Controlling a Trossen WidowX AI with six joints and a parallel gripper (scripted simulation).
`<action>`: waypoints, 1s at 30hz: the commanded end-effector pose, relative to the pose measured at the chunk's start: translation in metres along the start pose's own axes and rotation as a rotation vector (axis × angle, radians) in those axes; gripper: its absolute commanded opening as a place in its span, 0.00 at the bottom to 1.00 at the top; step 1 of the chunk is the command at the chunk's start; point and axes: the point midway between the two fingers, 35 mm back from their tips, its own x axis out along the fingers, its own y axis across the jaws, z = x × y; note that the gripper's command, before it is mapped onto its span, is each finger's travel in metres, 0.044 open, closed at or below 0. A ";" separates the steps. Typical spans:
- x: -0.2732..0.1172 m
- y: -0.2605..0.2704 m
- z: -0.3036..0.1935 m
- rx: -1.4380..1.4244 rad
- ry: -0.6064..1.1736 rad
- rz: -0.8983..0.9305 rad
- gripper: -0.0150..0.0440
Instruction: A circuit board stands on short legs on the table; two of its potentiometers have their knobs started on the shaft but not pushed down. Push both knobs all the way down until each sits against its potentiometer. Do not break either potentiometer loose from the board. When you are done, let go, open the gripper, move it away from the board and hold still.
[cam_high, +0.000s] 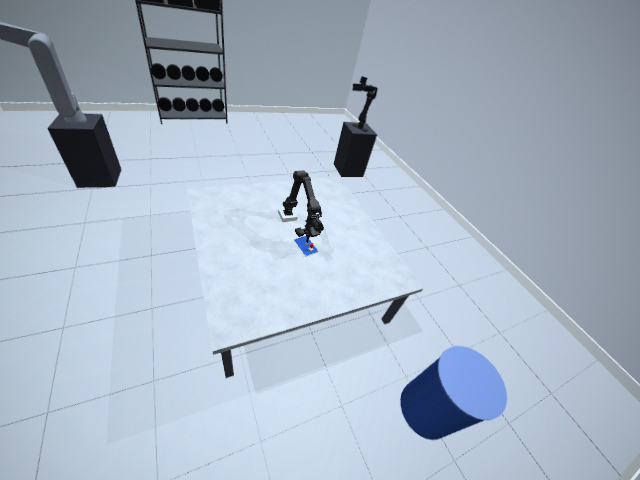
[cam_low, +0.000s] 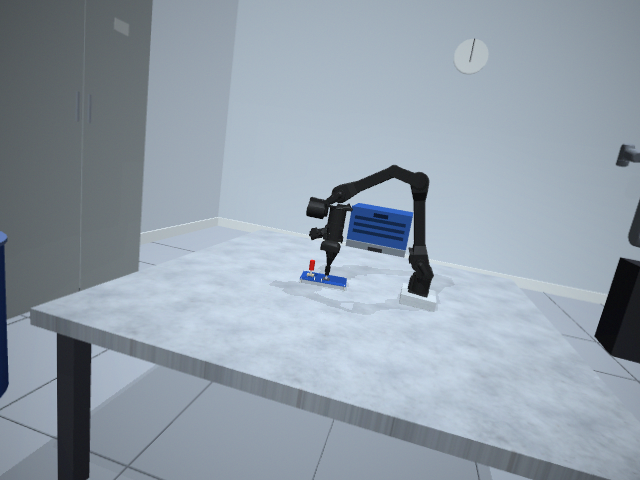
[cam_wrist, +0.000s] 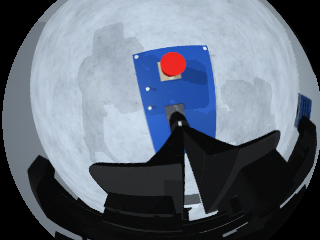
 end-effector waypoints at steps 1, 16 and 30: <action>0.009 0.000 0.002 0.004 0.009 0.003 0.25; 0.012 0.000 0.002 0.004 0.009 0.003 0.25; 0.012 0.000 0.002 0.004 0.009 0.003 0.25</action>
